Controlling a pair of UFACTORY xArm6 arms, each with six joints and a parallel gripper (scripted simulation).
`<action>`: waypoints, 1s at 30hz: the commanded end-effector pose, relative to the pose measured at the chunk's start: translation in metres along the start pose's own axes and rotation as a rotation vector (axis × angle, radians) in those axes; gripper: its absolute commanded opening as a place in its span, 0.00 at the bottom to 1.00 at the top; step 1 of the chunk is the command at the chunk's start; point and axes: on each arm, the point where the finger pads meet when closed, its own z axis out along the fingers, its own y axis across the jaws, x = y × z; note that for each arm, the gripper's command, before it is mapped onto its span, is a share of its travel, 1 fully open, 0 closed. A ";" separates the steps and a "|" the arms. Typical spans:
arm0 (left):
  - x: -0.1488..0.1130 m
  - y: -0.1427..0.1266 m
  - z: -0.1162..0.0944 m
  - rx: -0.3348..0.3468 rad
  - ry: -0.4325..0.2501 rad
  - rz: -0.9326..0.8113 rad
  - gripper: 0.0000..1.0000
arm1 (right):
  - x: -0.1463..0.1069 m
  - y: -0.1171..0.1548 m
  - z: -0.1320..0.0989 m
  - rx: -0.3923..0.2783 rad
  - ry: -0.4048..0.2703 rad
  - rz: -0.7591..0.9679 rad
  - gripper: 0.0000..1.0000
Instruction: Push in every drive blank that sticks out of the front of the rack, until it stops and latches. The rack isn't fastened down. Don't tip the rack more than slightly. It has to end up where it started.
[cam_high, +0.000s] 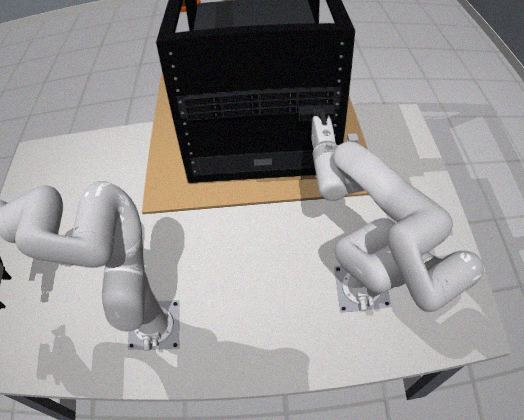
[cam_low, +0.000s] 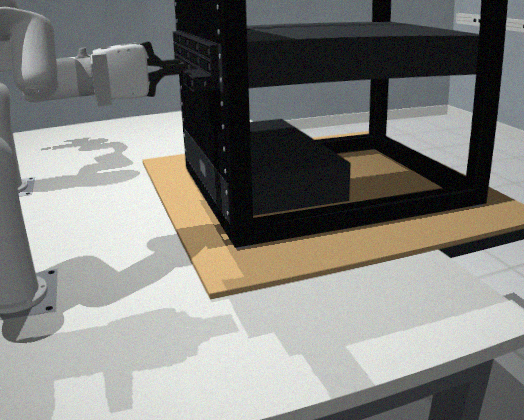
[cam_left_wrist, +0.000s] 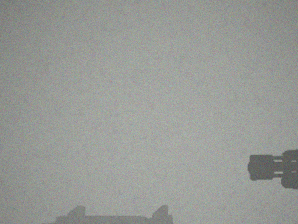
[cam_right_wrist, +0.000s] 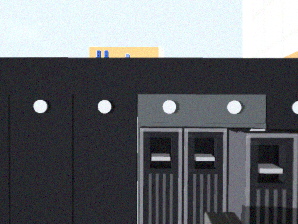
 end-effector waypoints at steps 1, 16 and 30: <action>0.001 0.000 -0.002 0.000 0.005 0.000 1.00 | 0.000 -0.002 0.001 0.003 0.000 0.002 0.00; 0.001 0.000 -0.002 0.000 0.005 0.000 1.00 | 0.000 -0.002 0.017 0.003 0.000 0.002 0.00; 0.001 0.000 -0.002 0.000 0.005 0.000 1.00 | 0.000 -0.002 0.031 0.003 0.000 0.002 0.00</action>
